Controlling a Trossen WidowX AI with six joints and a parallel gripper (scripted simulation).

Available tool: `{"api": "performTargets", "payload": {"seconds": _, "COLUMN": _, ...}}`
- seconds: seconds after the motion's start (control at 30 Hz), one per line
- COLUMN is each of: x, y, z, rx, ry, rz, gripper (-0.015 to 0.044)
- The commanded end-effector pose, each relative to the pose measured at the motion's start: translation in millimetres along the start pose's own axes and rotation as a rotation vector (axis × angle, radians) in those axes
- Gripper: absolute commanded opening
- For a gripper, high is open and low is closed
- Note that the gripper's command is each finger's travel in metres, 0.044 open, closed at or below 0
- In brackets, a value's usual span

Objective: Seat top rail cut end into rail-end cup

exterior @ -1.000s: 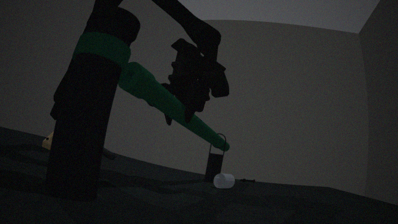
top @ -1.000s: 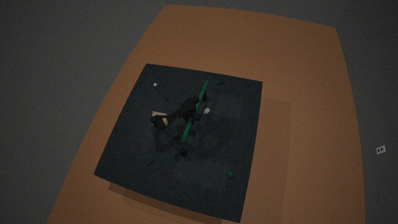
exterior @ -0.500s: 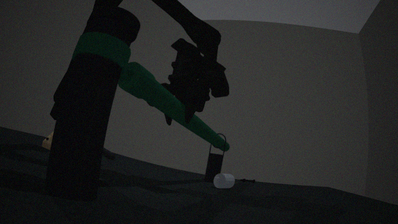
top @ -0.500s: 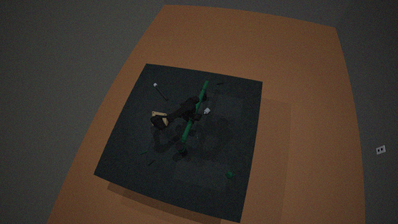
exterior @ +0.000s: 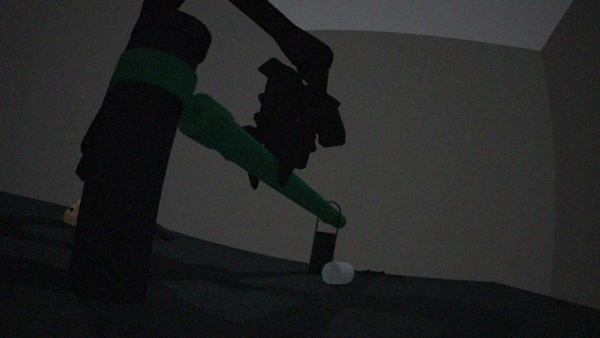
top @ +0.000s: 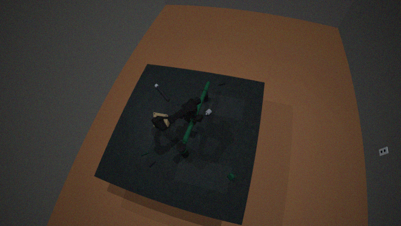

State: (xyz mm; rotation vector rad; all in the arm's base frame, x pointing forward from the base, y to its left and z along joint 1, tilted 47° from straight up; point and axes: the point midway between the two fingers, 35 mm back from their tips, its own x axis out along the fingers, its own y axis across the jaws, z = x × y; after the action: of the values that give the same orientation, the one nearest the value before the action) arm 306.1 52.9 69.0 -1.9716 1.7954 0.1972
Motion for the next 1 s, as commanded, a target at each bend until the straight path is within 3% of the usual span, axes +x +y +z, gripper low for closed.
{"api": "performTargets", "payload": {"seconds": 0.0, "x": 0.1, "y": -0.5, "z": -0.6, "rx": 0.0, "ry": 0.0, "rz": -0.003, "gripper": 0.0}}
{"api": "performTargets", "payload": {"seconds": 0.97, "x": 1.0, "y": -3.5, "z": -4.0, "rx": -0.011, "ry": -0.002, "rz": -0.005, "gripper": 0.0}}
